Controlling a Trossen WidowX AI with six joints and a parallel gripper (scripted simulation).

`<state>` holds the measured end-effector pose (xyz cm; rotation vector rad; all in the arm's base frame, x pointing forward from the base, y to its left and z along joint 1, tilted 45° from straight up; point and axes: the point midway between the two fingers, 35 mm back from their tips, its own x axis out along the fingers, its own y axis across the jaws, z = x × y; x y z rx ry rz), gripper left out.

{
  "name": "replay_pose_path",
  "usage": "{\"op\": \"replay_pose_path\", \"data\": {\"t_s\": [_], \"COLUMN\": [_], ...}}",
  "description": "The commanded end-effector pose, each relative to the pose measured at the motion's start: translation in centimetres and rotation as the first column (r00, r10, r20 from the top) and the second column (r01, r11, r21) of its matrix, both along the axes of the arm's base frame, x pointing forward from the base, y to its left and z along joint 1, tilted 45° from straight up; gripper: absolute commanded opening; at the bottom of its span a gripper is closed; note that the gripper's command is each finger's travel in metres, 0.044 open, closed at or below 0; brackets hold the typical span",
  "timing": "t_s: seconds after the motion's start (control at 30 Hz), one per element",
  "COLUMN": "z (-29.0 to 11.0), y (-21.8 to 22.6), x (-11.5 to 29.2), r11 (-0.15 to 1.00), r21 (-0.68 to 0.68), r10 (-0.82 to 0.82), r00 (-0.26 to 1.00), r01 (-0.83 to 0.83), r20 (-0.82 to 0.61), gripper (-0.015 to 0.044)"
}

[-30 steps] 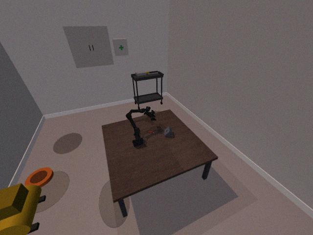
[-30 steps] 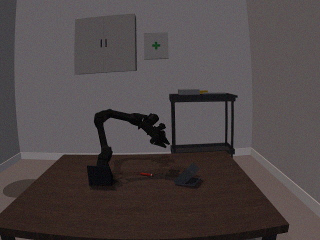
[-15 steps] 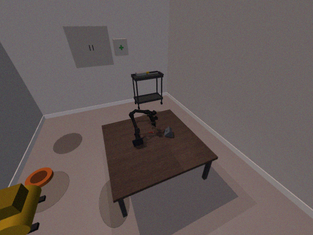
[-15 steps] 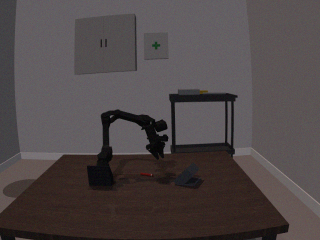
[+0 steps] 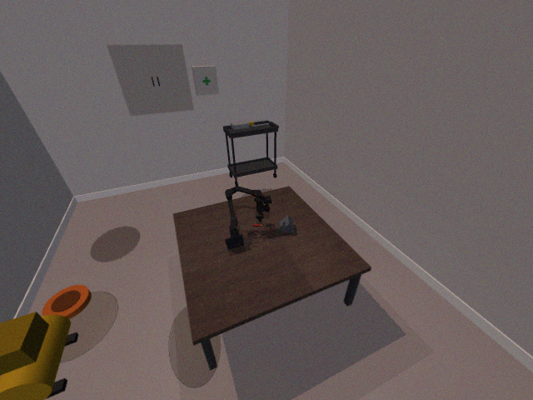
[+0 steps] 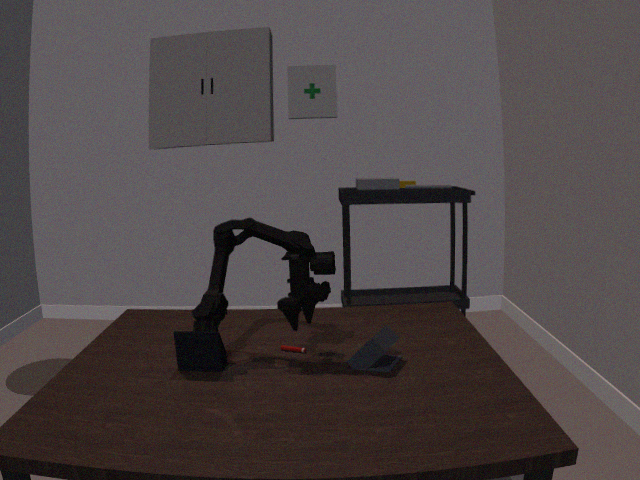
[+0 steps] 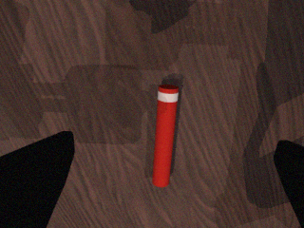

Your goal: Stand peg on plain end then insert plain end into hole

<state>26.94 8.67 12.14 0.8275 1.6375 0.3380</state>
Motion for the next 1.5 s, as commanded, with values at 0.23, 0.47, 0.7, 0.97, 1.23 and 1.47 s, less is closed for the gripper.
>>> {"op": "replay_pose_path", "data": {"t_s": [0.23, 0.47, 0.7, 0.97, 1.23, 1.47], "z": [-0.6, -1.4, -2.2, -3.2, -4.0, -4.8], "y": [0.3, 1.1, 1.9, 2.8, 3.7, 4.5], "x": [-0.4, -0.4, -0.3, -0.4, -0.5, -0.7], "r11": [0.999, 0.999, 0.999, 0.999, 0.999, 0.999], "r21": [0.035, 0.034, 0.033, 0.033, 0.034, 0.036], "r10": [0.005, 0.005, 0.005, 0.004, 0.005, 0.005], "r00": [1.0, 1.0, 1.0, 1.0, 1.0, 1.0], "r01": [-0.004, -0.004, -0.004, -0.004, -0.004, -0.004], "r20": [-0.025, -0.024, -0.024, -0.024, -0.024, -0.024], "gripper": [0.044, 0.044, 0.044, 0.044, 0.044, 0.044]}}
